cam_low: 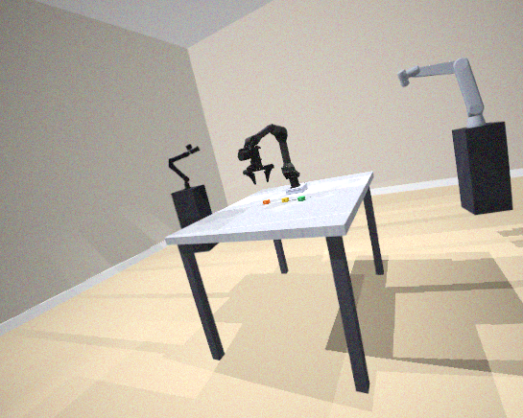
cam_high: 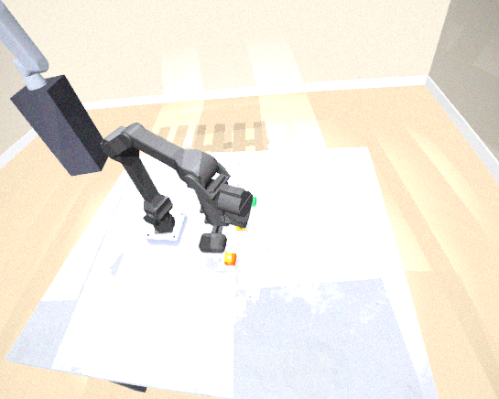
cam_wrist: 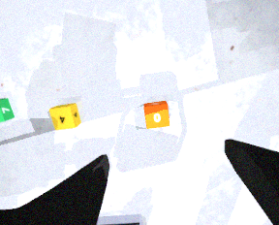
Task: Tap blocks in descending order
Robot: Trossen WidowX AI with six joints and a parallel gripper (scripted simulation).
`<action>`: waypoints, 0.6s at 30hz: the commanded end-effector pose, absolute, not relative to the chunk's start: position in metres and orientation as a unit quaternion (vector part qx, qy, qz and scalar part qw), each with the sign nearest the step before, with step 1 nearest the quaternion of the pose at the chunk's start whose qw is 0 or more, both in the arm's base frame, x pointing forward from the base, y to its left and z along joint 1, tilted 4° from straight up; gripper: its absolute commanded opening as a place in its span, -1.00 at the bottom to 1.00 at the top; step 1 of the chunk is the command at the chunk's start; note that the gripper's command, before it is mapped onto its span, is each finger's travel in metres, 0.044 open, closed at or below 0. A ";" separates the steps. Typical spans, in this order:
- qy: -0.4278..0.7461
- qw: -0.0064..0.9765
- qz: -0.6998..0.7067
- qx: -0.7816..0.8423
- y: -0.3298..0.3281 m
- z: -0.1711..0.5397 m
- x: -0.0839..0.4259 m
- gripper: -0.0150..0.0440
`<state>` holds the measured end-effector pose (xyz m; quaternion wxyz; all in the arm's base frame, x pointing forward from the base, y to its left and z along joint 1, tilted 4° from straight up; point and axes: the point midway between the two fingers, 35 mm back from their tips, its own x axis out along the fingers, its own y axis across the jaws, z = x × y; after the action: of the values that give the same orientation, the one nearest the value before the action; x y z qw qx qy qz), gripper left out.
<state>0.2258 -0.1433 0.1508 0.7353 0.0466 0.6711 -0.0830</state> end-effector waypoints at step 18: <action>0.673 0.733 -0.082 0.052 -0.070 0.148 0.253 0.86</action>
<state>0.2449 -0.1033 0.1496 0.7346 0.0521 0.6712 -0.0846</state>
